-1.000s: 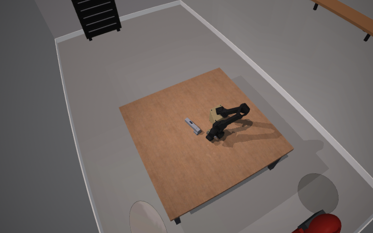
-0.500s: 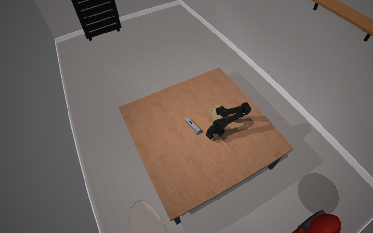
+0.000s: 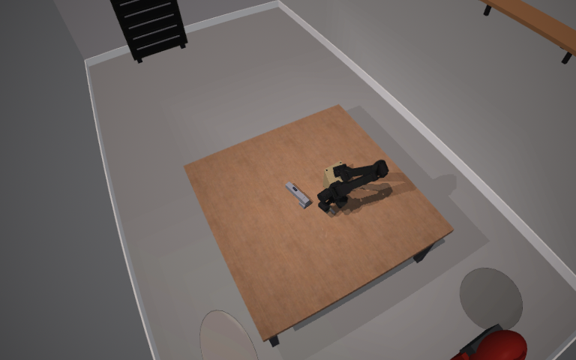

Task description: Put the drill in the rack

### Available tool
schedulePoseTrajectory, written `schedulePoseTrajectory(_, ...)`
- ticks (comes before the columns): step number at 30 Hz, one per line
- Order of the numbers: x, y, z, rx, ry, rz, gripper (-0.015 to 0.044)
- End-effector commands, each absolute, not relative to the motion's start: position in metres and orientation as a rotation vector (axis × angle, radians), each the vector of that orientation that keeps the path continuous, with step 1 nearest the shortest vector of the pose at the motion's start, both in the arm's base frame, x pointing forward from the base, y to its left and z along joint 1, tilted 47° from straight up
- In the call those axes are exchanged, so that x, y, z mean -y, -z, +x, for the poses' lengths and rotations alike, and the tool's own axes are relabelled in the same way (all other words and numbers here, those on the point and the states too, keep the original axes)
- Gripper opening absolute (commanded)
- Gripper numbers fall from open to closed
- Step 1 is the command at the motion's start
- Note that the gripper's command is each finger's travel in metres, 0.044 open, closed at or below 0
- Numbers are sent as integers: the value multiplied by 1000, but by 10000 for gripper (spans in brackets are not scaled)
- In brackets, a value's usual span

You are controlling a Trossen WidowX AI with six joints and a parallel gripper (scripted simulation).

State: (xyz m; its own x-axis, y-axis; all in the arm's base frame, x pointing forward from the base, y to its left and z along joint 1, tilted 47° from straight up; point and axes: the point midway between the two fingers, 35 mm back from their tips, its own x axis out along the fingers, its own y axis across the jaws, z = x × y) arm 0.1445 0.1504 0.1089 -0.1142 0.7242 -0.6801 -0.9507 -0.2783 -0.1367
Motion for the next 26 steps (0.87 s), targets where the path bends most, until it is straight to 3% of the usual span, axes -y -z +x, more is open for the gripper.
schedulePoseTrajectory(1,-141,-106,156,-457,-1626,-741,440)
schedulePoseTrajectory(15,-10,-108,250,-784,-885,-11,440)
schedulePoseTrajectory(26,125,-96,248,-772,-359,480,440)
